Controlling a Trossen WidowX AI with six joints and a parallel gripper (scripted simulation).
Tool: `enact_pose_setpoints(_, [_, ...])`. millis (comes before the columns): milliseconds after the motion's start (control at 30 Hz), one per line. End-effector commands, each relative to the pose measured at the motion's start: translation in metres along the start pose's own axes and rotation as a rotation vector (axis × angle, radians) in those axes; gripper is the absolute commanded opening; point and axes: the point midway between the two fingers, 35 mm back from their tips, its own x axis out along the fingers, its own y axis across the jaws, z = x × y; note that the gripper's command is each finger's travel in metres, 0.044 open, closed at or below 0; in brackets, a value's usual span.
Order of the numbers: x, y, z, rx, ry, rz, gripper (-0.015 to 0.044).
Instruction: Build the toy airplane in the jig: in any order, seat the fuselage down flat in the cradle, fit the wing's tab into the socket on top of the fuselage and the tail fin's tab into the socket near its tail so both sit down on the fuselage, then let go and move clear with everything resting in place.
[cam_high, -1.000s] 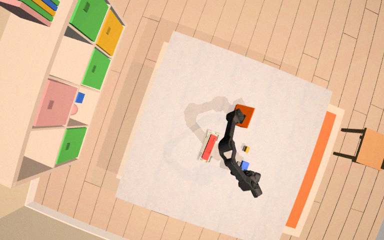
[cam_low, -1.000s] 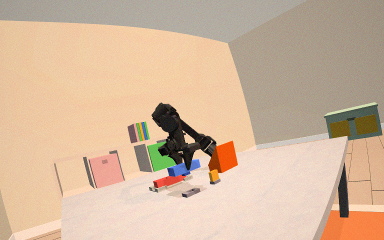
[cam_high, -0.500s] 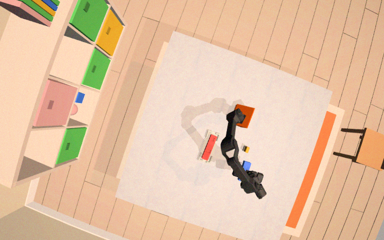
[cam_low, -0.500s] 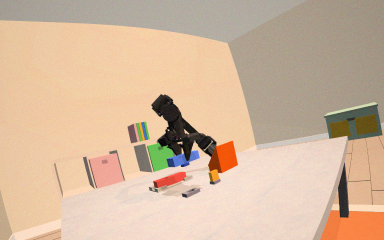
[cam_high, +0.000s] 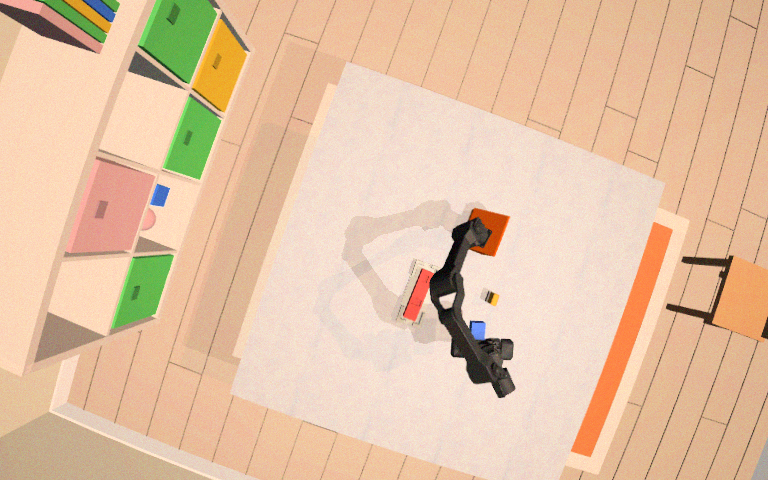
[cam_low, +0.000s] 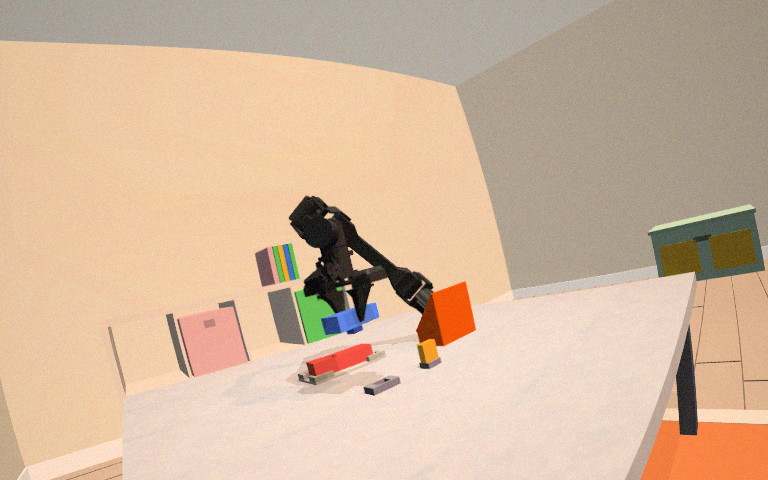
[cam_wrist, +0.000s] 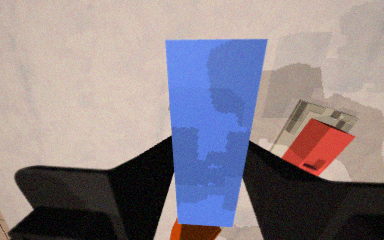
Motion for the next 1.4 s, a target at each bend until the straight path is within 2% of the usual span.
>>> enact_pose_setpoints(0, [0.001,-0.014,-0.002,-0.080,-0.006,0.000,0.0000])
enact_pose_setpoints(1367, [0.023,-0.138,-0.050,-0.830,-0.007,-0.006,0.0000])
